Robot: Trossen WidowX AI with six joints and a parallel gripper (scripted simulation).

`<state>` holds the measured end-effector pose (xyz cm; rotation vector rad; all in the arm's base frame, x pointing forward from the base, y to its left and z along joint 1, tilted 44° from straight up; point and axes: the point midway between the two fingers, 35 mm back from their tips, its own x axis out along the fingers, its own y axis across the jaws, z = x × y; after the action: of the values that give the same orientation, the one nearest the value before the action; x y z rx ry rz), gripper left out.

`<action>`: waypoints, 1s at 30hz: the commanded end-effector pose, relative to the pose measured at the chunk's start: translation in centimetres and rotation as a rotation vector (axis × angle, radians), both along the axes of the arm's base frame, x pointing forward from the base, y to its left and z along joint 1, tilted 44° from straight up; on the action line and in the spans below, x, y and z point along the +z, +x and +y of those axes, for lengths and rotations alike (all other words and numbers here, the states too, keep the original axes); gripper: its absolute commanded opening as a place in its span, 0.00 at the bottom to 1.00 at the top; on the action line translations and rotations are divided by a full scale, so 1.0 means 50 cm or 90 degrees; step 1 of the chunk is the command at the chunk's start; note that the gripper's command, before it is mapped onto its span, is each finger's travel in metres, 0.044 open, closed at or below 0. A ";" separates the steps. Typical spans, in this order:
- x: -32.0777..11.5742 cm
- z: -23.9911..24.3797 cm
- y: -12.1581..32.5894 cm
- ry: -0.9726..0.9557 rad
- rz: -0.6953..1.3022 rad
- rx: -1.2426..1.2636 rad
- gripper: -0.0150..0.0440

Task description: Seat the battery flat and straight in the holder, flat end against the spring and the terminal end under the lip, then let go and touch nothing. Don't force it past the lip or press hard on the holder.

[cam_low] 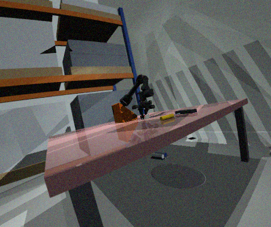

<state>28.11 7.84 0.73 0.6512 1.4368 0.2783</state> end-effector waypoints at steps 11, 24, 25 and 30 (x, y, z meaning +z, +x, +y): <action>-0.001 0.001 0.014 0.004 0.009 0.007 0.37; -0.001 -0.002 0.024 0.000 0.011 0.008 0.37; -0.001 -0.002 0.024 0.000 0.011 0.008 0.37; -0.001 -0.002 0.024 0.000 0.011 0.008 0.55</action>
<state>29.30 7.75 0.72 0.6481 1.4576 0.2793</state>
